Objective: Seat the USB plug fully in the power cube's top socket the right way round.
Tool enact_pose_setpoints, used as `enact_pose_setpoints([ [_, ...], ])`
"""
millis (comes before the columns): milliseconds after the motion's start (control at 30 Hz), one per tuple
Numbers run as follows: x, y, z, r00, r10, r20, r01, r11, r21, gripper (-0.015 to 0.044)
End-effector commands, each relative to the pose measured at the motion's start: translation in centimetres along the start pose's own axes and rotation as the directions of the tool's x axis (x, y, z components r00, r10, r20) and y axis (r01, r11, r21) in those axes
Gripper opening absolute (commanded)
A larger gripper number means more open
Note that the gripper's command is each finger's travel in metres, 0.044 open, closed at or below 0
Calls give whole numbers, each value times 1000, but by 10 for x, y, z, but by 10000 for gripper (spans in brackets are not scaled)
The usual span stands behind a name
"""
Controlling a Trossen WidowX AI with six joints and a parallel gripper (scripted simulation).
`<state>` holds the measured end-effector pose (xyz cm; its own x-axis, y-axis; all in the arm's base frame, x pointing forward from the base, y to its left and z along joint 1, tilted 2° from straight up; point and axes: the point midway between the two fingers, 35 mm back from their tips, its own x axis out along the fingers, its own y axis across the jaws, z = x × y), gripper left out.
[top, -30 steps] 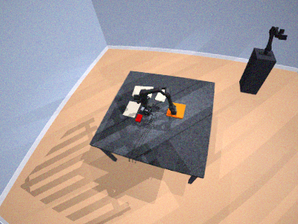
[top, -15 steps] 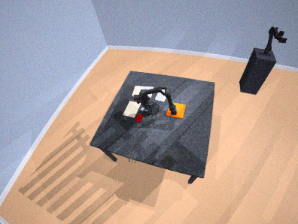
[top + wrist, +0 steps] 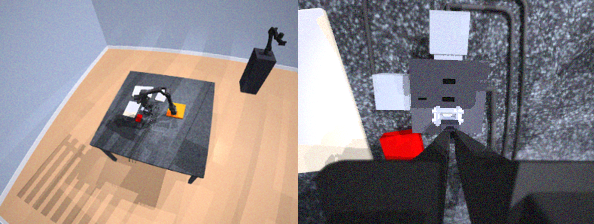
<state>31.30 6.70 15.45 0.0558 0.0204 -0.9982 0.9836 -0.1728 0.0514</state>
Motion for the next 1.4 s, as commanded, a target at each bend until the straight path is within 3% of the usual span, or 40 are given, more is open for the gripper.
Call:
enact_pose_setpoints([
  [0, 1, 0, 0, 1000, 0, 0, 0, 1000, -4, 0],
  [1367, 6, 0, 0, 1000, 0, 0, 0, 1000, -4, 0],
])
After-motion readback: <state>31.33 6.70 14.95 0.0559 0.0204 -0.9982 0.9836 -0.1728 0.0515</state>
